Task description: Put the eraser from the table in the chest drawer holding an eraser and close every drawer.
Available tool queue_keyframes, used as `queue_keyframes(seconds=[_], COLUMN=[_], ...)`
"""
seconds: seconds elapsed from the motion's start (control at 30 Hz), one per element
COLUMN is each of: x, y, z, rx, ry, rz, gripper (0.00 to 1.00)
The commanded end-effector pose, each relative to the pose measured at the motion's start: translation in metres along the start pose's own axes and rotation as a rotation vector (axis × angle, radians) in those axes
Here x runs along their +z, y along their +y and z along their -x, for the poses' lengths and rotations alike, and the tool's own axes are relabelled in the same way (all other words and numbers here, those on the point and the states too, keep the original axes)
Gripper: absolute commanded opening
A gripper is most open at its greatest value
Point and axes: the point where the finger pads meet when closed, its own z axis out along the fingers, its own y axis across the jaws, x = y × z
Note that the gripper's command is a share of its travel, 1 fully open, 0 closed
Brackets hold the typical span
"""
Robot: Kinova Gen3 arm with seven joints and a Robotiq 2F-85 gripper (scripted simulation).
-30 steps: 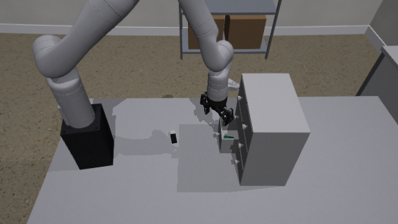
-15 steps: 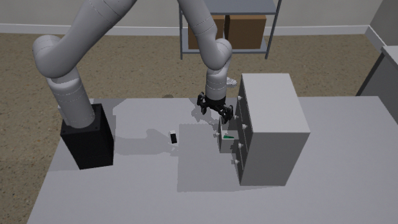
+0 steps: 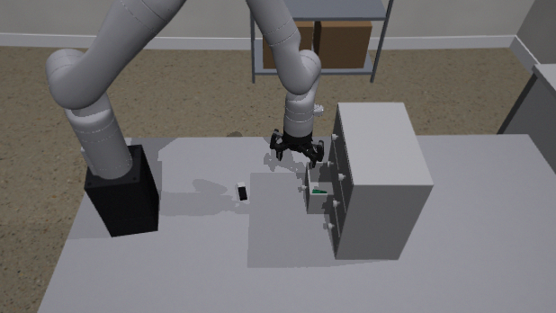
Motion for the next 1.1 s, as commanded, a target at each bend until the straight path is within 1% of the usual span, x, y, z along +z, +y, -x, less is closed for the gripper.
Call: queue_keyframes(seconds=[0.0,0.13,0.2,0.7,0.77,1.07], x=[-0.006,-0.009,-0.009,-0.025,-0.025,-0.036], y=[0.0,-0.004,-0.004,-0.018,-0.018,-0.028], z=[0.0,0.001,0.001,0.005,0.005,0.008], rx=[-0.041,-0.132,-0.132,-0.518,-0.518,-0.769], ry=[0.006,0.004,0.004,-0.005,-0.005,-0.011], rz=[0.004,0.001,0.001,-0.01,-0.01,-0.017], gripper=[1.0,1.0,1.0,1.0,1.0,1.0])
